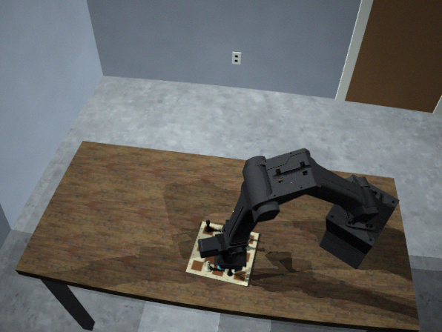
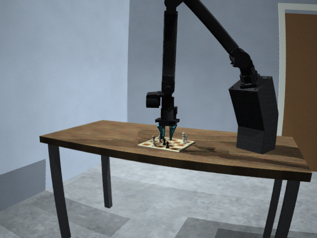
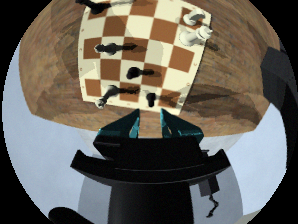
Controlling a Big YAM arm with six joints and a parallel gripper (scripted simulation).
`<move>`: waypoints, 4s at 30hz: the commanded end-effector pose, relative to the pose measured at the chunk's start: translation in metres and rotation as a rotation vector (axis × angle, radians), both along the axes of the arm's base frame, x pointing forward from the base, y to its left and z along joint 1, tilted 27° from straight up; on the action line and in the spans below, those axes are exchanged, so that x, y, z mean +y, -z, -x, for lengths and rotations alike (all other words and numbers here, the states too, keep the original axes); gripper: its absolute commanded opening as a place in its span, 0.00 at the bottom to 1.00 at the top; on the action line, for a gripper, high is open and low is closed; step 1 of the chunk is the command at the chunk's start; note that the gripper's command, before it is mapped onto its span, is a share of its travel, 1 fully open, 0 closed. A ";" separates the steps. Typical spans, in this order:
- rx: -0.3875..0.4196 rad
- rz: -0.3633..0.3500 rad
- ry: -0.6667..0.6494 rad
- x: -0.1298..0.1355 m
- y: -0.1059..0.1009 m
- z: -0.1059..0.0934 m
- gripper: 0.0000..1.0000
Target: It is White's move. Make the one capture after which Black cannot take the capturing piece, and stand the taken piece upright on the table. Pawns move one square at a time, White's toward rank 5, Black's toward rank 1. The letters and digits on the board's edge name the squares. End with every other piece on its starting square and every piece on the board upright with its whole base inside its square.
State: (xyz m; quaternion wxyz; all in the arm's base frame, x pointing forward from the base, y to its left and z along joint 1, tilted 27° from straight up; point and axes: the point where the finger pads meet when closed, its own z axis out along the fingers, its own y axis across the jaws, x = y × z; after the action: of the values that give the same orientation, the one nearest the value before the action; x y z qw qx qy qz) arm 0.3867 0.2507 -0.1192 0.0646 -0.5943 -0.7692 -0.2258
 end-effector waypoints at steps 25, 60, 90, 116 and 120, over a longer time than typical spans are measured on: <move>-0.018 -0.009 0.009 0.000 -0.008 -0.003 0.33; -0.007 -0.004 0.002 0.011 0.012 -0.003 0.33; -0.020 -0.011 0.005 0.019 0.020 -0.010 0.33; -0.020 -0.011 0.005 0.019 0.020 -0.010 0.00; -0.017 -0.009 0.004 0.019 0.021 -0.009 0.00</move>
State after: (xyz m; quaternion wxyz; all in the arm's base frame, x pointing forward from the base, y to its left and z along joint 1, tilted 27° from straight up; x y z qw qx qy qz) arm 0.3910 0.2633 -0.1493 0.0647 -0.5948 -0.7690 -0.2251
